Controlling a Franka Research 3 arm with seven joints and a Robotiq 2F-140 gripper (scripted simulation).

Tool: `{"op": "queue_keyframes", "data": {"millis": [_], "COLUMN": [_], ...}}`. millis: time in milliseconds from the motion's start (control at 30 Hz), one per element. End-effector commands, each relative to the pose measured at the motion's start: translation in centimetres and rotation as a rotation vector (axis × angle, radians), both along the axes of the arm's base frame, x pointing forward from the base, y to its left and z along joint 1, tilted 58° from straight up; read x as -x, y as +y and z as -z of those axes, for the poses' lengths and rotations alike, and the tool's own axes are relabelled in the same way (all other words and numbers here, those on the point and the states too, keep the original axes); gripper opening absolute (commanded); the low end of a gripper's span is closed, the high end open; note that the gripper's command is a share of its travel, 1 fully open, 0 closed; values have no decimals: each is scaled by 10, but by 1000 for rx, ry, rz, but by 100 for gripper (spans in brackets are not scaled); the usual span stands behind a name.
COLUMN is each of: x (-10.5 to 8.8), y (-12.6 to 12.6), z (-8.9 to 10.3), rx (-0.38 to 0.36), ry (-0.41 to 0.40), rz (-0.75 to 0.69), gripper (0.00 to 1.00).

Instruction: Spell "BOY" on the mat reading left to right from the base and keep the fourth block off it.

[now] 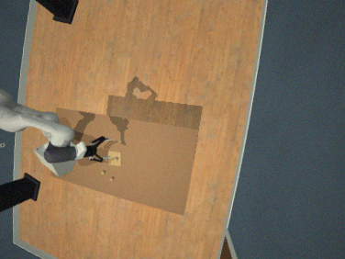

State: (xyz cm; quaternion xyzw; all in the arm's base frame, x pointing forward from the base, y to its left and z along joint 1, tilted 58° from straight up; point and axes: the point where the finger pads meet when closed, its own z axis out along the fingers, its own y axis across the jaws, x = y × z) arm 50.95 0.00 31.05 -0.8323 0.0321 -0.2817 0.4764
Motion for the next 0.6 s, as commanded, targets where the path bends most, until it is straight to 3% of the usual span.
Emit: {"op": "queue_keyframes", "data": {"millis": [0, 567], "x": [2, 4], "y": [-1, -19], "z": [-4, -12], "rx": [-71, -154], "ry": [109, 311], "rz": [50, 183], "gripper": [100, 100]}}
